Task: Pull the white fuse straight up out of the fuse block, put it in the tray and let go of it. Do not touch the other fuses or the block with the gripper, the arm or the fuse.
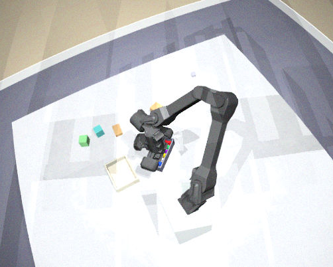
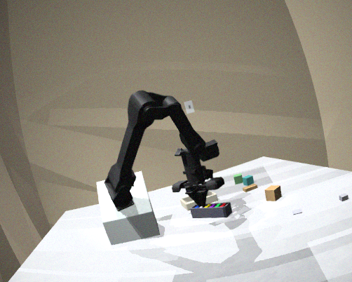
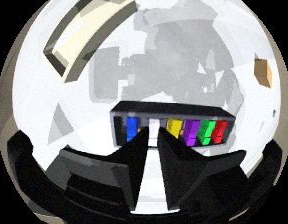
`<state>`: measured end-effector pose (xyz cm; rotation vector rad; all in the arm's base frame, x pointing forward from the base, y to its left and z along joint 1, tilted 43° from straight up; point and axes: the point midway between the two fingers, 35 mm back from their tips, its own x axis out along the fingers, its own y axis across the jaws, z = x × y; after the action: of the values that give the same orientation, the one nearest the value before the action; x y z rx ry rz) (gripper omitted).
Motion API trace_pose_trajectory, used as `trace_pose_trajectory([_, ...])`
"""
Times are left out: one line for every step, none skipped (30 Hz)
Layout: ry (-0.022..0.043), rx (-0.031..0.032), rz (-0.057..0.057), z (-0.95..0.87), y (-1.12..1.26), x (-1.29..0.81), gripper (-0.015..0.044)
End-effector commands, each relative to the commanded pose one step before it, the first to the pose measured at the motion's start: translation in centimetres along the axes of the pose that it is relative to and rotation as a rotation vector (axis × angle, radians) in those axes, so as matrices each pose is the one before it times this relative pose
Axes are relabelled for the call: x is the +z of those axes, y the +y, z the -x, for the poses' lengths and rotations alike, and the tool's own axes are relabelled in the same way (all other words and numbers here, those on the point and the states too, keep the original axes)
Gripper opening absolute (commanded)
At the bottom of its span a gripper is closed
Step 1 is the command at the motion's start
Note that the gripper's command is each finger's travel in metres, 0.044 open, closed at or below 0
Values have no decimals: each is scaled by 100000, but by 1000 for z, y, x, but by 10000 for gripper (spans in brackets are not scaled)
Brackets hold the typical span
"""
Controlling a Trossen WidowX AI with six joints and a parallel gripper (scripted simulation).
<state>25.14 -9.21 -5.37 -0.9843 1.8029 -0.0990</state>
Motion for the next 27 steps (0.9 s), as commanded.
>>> trace_pose_trajectory([-41,-18,-44,15,-13,7,7])
trace_pose_trajectory([0,0,0,0,0,0,1])
trace_pose_trajectory([0,0,0,0,0,0,0])
trace_pose_trajectory([0,0,0,0,0,0,0])
trace_pose_trajectory([0,0,1,8,0,1,0])
trace_pose_trajectory([-1,1,2,24,0,2,0])
trace_pose_trajectory([-2,1,4,39,0,3,0])
trace_pose_trajectory([-2,1,5,48,-1,4,0])
trace_pose_trajectory([-2,1,5,48,-1,4,0])
trace_pose_trajectory([-2,1,5,48,-1,4,0])
trace_pose_trajectory([-1,1,5,48,0,4,0])
trace_pose_trajectory([-1,1,5,48,0,4,0])
trace_pose_trajectory([-1,1,5,48,0,3,0])
trace_pose_trajectory([-1,1,5,48,0,3,0])
trace_pose_trajectory([-1,1,5,48,0,3,0])
trace_pose_trajectory([-1,0,5,48,0,3,0])
trace_pose_trajectory([-1,0,5,48,0,3,0])
trace_pose_trajectory([-1,0,5,48,0,3,0])
trace_pose_trajectory([-1,0,5,48,0,3,0])
trace_pose_trajectory([0,0,5,48,0,3,0])
trace_pose_trajectory([0,0,4,48,0,3,0])
trace_pose_trajectory([0,0,4,48,0,3,0])
trace_pose_trajectory([0,0,4,48,0,2,0])
trace_pose_trajectory([0,0,4,48,0,2,0])
trace_pose_trajectory([0,0,4,48,0,2,0])
trace_pose_trajectory([0,0,4,48,0,2,0])
trace_pose_trajectory([0,0,4,48,0,2,0])
